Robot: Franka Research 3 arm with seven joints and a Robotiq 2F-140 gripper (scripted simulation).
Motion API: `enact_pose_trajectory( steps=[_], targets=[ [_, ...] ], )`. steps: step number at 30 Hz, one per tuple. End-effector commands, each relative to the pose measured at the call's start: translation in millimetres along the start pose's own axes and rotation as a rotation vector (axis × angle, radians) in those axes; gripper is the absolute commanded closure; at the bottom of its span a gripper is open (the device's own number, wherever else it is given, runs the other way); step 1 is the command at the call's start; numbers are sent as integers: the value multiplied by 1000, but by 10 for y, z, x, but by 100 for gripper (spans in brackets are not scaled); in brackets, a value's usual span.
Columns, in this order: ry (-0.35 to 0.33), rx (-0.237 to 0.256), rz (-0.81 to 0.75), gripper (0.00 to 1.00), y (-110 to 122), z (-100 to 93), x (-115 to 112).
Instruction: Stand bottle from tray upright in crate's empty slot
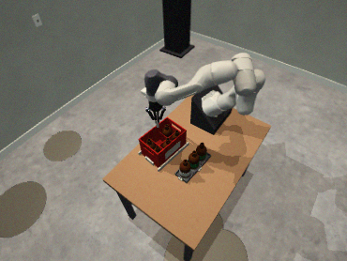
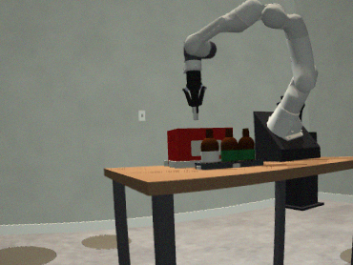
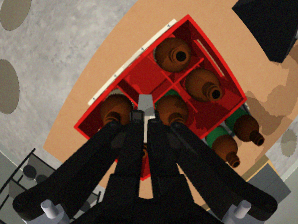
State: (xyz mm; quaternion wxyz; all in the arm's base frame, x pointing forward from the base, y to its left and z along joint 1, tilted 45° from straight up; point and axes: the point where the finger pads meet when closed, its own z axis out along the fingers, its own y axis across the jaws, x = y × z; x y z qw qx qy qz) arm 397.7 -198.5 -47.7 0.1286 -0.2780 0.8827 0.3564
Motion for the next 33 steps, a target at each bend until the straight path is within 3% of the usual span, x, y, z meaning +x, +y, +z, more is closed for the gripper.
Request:
enact_pose_trajectory(
  steps=[1,7,10,13,18,20,21,26,28,29,33],
  targets=[
    [-3,3,-4,100,-4,-3,-8],
    [-3,4,-4,100,9,-8,-27],
    [-3,8,-4,100,163,-51,-240],
    [-4,15,-7,100,560,-116,-690],
    [-6,14,-24,100,1280,-100,-1195],
    [-6,14,-24,100,1280,-100,-1195],
    [-5,11,-28,100,1646,-85,-1443],
    [-3,3,-42,100,2311,-6,-1717],
    [-3,3,-43,100,2330,-2,-1722],
    [-3,3,-43,62,2330,-2,-1722],
    [-3,3,-43,62,2330,-2,-1722]
  ],
)
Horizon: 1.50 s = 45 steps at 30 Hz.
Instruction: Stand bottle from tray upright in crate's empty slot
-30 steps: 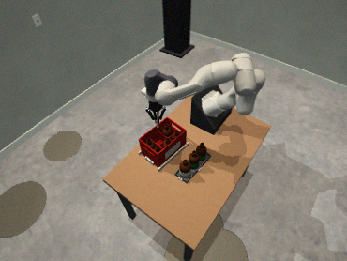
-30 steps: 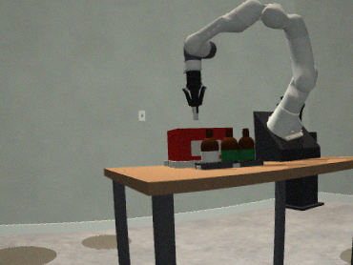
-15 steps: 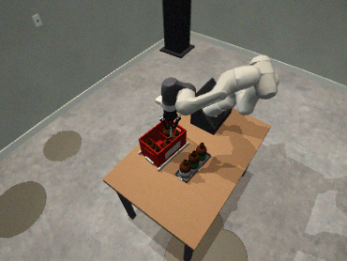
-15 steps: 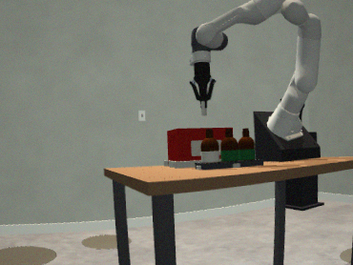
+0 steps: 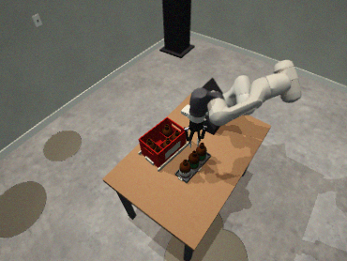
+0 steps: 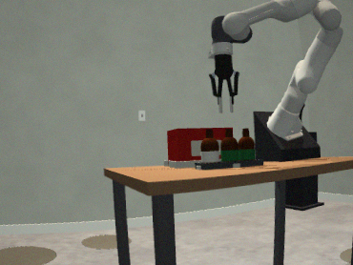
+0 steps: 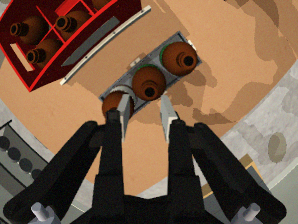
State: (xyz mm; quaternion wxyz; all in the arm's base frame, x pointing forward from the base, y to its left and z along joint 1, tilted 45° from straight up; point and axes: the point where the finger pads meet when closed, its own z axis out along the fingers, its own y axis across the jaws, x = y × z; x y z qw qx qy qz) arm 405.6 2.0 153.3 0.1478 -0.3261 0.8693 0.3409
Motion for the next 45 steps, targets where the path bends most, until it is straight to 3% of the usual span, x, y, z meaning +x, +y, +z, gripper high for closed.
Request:
enact_pose_trajectory(
  steps=[1,45],
  targets=[
    [-9,-13,67,62,69,23,-11],
    [-9,-13,67,62,70,62,-11]
  ],
)
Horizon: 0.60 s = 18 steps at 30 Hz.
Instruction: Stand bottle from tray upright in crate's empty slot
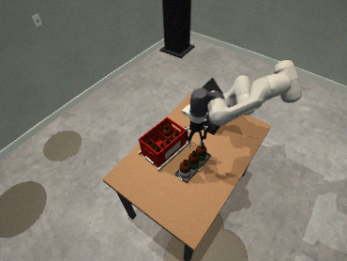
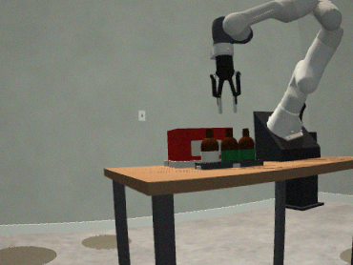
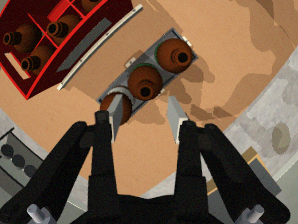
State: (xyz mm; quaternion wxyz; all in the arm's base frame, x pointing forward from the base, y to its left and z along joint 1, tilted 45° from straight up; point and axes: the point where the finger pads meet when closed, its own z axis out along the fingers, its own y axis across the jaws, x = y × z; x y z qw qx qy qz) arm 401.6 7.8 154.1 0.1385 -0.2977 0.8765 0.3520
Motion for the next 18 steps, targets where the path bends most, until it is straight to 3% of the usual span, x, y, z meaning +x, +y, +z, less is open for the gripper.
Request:
enact_pose_trajectory(
  steps=[1,18],
  targets=[
    [-1,-1,4,62,7,37,-9],
    [-1,-1,4,62,7,221,-9]
  ],
)
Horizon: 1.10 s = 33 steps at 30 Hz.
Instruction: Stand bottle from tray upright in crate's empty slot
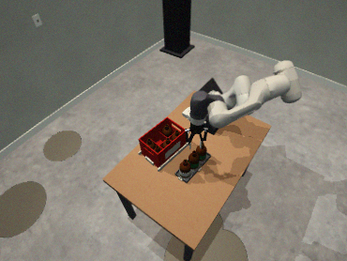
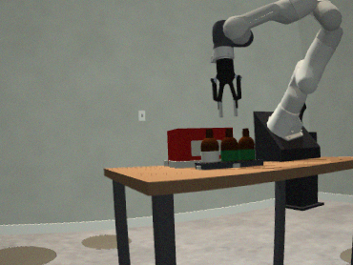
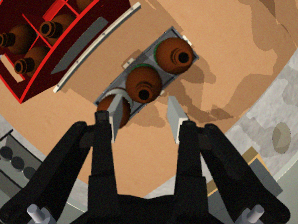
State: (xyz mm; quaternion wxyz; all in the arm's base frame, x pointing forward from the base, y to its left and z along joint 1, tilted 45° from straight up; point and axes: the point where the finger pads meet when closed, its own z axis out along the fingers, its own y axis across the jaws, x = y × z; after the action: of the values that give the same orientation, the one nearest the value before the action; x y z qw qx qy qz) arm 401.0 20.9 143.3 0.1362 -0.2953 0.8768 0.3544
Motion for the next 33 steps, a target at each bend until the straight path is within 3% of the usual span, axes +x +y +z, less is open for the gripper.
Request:
enact_pose_trajectory(
  steps=[1,19,33],
  targets=[
    [-2,4,-3,62,-15,66,-8],
    [-2,4,-3,62,-16,256,-9],
    [-2,4,-3,62,-16,290,-9]
  ],
)
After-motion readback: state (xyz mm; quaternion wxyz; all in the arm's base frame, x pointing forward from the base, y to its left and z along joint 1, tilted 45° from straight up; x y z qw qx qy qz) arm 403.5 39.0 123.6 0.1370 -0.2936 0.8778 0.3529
